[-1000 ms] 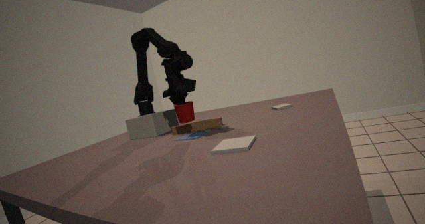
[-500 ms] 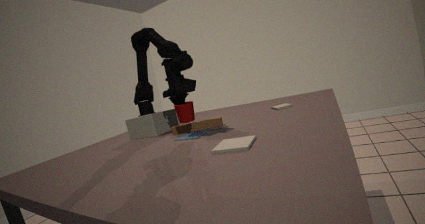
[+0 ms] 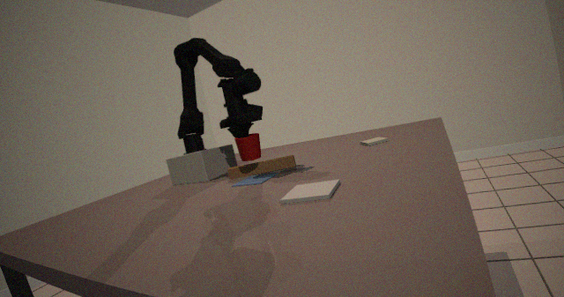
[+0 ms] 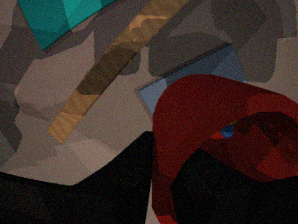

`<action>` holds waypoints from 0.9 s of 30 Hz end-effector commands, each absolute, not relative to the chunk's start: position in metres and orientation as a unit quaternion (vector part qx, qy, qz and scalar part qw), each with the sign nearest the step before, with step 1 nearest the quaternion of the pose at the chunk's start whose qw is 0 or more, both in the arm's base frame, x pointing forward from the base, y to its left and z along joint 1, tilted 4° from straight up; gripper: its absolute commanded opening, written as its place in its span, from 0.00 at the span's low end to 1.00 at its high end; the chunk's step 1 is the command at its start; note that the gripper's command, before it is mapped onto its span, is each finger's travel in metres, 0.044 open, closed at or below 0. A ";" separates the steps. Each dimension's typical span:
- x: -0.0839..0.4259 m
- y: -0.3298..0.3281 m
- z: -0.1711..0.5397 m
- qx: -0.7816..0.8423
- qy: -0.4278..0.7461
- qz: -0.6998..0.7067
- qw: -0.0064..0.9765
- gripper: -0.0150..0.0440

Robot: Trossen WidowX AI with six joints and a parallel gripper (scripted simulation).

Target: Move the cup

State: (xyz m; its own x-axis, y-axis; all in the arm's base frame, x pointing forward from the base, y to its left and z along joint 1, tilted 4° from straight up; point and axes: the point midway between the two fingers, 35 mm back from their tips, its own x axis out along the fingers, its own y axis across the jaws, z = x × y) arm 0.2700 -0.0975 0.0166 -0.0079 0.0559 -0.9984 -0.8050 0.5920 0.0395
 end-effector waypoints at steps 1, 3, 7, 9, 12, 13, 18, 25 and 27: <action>0.268 -0.086 0.018 -0.299 0.623 0.337 0.640 0.25; 0.267 -0.082 0.018 -0.299 0.623 0.337 0.640 0.25; 0.265 -0.073 0.019 -0.298 0.623 0.337 0.640 0.25; 0.265 -0.068 0.019 -0.298 0.623 0.337 0.640 0.25; 0.263 -0.062 0.020 -0.298 0.622 0.337 0.640 0.25; 0.263 -0.060 0.020 -0.298 0.622 0.337 0.640 0.25; 0.261 -0.049 0.021 -0.298 0.622 0.338 0.640 0.25; 0.259 -0.035 0.022 -0.298 0.622 0.338 0.640 0.25; 0.258 -0.031 0.023 -0.298 0.622 0.338 0.640 0.25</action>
